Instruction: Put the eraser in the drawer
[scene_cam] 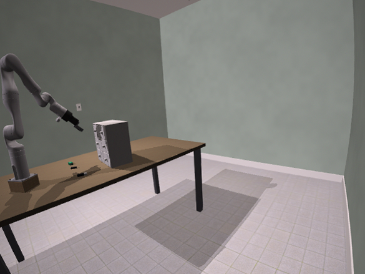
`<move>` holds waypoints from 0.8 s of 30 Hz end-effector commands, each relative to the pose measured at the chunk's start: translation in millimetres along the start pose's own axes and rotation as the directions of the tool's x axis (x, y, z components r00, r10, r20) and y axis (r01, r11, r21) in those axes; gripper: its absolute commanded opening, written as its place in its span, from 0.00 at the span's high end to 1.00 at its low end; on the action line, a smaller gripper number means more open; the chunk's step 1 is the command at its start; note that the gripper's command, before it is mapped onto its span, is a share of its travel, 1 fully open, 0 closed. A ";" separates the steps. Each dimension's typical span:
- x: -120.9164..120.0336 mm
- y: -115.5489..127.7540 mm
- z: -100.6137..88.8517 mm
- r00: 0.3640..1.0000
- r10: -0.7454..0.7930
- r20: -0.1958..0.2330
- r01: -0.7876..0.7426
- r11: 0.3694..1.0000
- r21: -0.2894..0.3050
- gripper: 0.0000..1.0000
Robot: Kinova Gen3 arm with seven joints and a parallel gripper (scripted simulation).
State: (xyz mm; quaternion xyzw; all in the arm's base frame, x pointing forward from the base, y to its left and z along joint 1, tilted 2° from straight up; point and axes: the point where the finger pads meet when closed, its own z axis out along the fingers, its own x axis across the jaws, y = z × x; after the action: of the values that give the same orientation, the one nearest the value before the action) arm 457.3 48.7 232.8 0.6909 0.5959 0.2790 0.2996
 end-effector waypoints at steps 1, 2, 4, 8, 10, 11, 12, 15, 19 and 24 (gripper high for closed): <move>-0.3 -0.8 0.7 1.000 -0.001 0.000 0.001 1.000 -0.003 0.00; -0.1 -0.8 0.9 1.000 -0.001 0.000 0.001 1.000 -0.005 0.00; 0.2 -1.0 1.3 1.000 -0.001 -0.001 0.001 1.000 -0.008 0.00; 0.2 -1.2 2.1 1.000 -0.001 -0.001 0.001 1.000 -0.014 0.00; -0.2 -1.4 2.6 1.000 -0.001 0.000 0.001 1.000 -0.017 0.00; -0.3 -1.4 2.9 1.000 -0.001 0.001 0.001 1.000 -0.019 0.00; -0.5 -1.5 3.1 1.000 -0.001 0.001 0.001 1.000 -0.020 0.00; -0.6 -1.5 3.3 1.000 -0.001 0.002 0.001 1.000 -0.022 0.00; -1.0 -1.7 4.2 1.000 -0.001 0.003 0.001 1.000 -0.028 0.00; -1.1 -1.8 5.1 1.000 -0.001 0.003 0.002 0.999 -0.034 0.00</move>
State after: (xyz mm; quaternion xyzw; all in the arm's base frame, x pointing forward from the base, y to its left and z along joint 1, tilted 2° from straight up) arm 459.8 48.3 229.0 0.6857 0.5913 0.2885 0.3115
